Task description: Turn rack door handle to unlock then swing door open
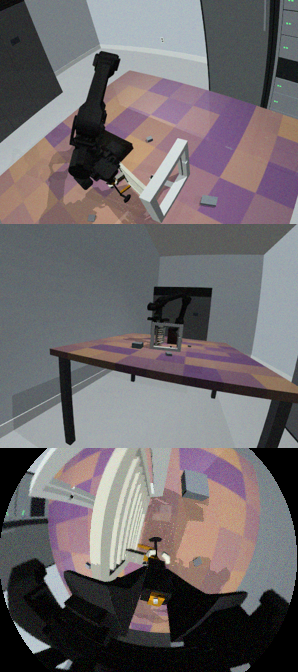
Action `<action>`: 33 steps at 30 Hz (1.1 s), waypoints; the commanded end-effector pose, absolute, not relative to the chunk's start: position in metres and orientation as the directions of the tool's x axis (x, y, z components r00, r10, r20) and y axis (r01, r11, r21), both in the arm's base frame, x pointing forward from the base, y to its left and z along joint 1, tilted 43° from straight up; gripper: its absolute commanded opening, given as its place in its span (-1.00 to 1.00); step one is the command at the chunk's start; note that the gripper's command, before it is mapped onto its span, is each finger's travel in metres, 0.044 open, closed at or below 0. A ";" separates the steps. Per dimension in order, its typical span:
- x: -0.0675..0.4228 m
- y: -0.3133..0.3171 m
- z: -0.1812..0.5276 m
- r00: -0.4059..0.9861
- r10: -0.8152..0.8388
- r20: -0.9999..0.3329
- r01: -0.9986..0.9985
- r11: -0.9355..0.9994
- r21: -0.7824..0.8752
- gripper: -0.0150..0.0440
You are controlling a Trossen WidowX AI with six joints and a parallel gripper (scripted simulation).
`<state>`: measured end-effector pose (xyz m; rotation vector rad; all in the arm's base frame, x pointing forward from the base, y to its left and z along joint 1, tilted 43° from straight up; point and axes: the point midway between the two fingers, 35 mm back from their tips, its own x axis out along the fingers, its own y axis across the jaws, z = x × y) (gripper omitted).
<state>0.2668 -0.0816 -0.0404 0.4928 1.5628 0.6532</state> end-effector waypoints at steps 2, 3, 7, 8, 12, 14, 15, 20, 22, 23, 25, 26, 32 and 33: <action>0.270 -0.089 -0.047 -0.101 0.656 -0.748 -0.164 0.731 0.663 -0.46; 0.271 -0.091 -0.049 -0.101 0.656 -0.748 -0.179 0.728 0.662 -0.46; 0.275 -0.098 -0.056 -0.101 0.655 -0.748 -0.248 0.712 0.657 -0.46; 0.276 -0.100 -0.057 -0.101 0.655 -0.749 -0.266 0.707 0.655 -0.46; 0.280 -0.107 -0.063 -0.100 0.655 -0.749 -0.326 0.690 0.647 -0.46; 0.282 -0.110 -0.066 -0.100 0.655 -0.749 -0.355 0.680 0.642 -0.46; 0.283 -0.111 -0.068 -0.100 0.655 -0.749 -0.368 0.675 0.639 -0.46; 0.286 -0.116 -0.072 -0.100 0.654 -0.750 -0.410 0.659 0.630 -0.46; 0.286 -0.116 -0.072 -0.100 0.654 -0.750 -0.410 0.659 0.630 -0.46; 0.286 -0.116 -0.072 -0.100 0.654 -0.750 -0.410 0.659 0.630 -0.46; 0.286 -0.116 -0.072 -0.100 0.654 -0.750 -0.410 0.659 0.630 -0.46; 0.286 -0.116 -0.072 -0.100 0.654 -0.750 -0.410 0.659 0.630 -0.46; 0.286 -0.116 -0.072 -0.100 0.654 -0.750 -0.410 0.659 0.630 -0.46; 0.286 -0.116 -0.072 -0.100 0.654 -0.750 -0.410 0.659 0.630 -0.37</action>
